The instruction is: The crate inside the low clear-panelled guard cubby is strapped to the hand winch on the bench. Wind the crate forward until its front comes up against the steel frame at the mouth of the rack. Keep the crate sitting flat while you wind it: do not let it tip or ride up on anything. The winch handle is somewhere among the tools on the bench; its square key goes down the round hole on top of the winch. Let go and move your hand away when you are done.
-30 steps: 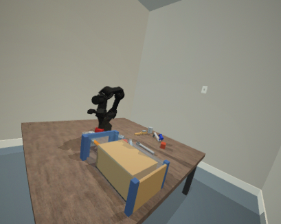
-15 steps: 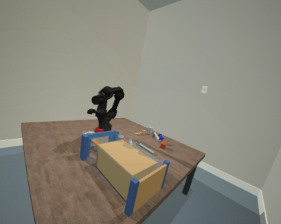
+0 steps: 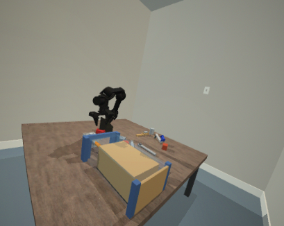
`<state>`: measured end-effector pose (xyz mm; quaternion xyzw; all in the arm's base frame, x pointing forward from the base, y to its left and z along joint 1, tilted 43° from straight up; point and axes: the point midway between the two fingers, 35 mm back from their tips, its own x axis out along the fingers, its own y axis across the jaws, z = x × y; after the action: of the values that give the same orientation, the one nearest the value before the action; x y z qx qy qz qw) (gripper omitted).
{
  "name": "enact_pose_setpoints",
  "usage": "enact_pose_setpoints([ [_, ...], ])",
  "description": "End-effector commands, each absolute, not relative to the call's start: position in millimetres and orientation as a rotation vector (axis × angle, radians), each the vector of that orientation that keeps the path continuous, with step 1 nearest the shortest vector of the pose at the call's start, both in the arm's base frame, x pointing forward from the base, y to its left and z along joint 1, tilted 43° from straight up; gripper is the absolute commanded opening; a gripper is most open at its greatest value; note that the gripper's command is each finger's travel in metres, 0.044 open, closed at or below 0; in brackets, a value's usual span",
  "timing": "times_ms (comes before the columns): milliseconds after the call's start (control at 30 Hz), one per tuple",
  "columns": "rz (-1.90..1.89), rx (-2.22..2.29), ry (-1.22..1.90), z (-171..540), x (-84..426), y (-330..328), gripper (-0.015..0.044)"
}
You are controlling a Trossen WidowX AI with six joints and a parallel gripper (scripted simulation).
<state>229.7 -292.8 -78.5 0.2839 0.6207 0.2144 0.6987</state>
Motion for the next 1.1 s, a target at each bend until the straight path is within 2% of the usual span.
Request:
enact_pose_setpoints([
  [0,0.785,0.239,1.213,-77,228,-292,0.0440],
  [1067,0.784,0.238,1.212,-103,234,-272,0.0440],
])
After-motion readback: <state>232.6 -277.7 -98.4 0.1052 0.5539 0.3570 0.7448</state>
